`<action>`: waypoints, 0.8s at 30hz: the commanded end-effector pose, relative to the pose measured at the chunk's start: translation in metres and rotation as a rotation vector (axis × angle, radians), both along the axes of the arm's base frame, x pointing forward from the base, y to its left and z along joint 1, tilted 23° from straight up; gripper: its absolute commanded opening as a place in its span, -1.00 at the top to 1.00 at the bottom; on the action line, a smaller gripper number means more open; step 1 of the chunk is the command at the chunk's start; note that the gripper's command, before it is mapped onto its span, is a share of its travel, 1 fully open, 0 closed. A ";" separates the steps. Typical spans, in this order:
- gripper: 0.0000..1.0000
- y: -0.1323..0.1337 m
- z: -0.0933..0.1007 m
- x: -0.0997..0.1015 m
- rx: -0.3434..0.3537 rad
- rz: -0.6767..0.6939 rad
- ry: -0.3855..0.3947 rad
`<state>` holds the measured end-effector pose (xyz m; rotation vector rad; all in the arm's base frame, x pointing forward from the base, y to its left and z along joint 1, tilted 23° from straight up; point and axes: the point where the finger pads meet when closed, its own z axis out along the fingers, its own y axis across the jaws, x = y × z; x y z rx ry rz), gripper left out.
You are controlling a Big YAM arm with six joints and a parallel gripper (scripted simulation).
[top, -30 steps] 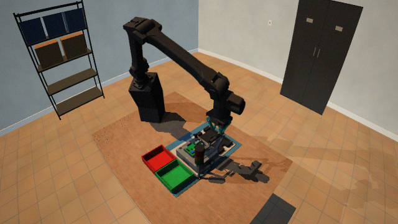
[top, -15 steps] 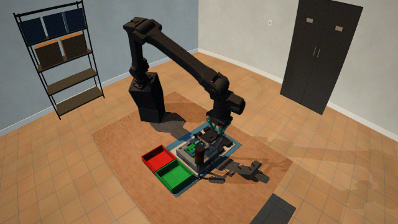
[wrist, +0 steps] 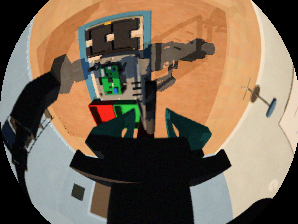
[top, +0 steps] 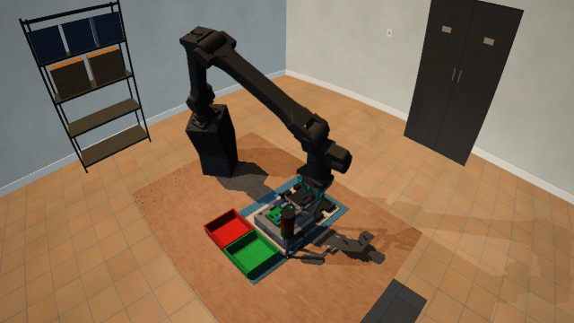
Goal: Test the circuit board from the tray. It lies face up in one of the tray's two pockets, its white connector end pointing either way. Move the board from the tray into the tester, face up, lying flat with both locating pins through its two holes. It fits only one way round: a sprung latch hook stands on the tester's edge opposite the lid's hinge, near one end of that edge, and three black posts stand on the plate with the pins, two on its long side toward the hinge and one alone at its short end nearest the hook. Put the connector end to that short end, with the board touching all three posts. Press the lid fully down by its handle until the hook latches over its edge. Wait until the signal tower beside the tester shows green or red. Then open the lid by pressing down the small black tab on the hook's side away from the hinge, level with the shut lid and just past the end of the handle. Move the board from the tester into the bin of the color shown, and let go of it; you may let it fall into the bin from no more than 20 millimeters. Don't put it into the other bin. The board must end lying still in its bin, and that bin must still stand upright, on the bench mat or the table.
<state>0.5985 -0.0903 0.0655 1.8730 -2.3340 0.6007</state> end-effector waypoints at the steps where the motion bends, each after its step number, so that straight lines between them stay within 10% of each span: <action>1: 0.04 -0.012 -0.002 0.011 0.000 -0.002 -0.021; 24: 0.04 -0.014 0.008 0.012 -0.001 -0.007 -0.043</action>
